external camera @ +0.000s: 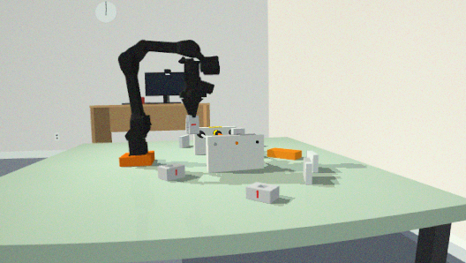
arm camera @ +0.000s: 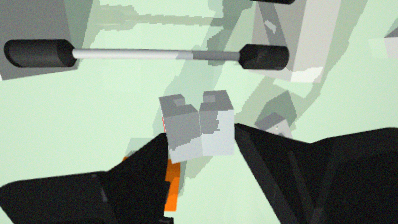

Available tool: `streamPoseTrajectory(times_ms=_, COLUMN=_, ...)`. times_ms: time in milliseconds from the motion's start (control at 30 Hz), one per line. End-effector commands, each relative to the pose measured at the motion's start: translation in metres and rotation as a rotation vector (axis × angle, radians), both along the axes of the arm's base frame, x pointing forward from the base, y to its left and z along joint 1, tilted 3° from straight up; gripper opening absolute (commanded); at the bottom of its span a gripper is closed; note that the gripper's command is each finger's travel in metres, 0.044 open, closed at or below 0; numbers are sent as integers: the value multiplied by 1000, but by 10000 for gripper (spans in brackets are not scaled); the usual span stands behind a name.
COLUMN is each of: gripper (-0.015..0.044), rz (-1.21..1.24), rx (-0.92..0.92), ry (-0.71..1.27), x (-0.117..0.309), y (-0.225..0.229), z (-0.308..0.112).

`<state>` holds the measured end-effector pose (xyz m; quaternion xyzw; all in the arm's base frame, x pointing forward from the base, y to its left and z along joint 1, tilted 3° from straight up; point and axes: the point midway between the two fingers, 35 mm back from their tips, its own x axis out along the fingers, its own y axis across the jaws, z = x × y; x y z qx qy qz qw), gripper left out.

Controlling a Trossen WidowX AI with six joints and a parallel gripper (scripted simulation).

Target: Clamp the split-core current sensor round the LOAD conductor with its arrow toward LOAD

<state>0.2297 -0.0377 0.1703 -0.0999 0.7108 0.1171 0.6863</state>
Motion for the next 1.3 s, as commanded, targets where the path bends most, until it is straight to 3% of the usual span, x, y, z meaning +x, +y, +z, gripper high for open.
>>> streamPoseTrajectory(times_ms=0, gripper=0, rz=-27, rx=-8, ry=-9, x=2, y=-1, z=7)
streamPoseTrajectory(times_ms=1267, gripper=0, rz=-1220, rx=-40, ry=4, x=92, y=15, z=4)
